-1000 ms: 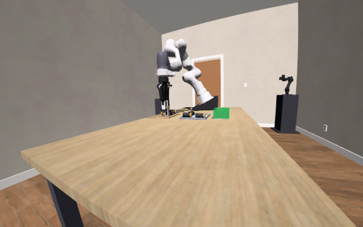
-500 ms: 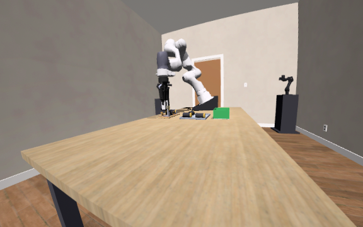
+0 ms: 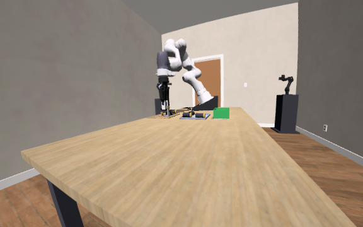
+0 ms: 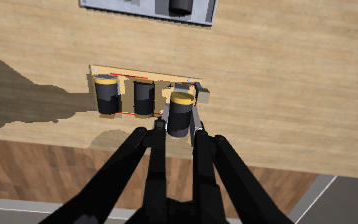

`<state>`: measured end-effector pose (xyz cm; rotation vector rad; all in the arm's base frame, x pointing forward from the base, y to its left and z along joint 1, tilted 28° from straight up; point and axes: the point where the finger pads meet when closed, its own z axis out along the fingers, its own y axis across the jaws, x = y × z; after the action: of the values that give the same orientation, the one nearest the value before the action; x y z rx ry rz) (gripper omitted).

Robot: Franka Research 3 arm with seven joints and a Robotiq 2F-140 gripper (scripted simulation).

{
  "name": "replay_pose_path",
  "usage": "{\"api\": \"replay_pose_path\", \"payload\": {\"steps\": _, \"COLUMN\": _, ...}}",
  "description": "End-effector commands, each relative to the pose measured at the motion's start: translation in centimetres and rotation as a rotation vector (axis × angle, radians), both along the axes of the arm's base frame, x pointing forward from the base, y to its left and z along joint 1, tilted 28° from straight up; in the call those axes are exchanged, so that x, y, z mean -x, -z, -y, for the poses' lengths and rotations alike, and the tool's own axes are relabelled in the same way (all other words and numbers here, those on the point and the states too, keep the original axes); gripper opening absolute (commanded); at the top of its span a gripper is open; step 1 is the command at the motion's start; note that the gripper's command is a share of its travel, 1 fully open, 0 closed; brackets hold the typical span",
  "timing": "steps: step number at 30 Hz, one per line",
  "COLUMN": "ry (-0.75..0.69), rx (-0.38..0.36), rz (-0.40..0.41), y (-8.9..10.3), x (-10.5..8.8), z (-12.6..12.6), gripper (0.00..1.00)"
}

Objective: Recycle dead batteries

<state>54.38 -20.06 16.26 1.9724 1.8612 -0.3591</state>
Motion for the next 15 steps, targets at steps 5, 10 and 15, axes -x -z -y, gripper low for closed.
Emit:
{"api": "replay_pose_path", "payload": {"steps": 5, "ry": -0.003, "rx": -0.001, "rz": 0.006, "y": 0.1, "x": -0.3, "z": 0.1, "gripper": 0.16}}
{"api": "replay_pose_path", "payload": {"steps": 10, "ry": -0.003, "rx": -0.001, "rz": 0.006, "y": 1.0, "x": -0.3, "z": 0.6, "gripper": 0.16}}
{"api": "replay_pose_path", "payload": {"steps": 15, "ry": -0.003, "rx": -0.001, "rz": 0.006, "y": 1.0, "x": -0.4, "z": 0.6, "gripper": 0.16}}
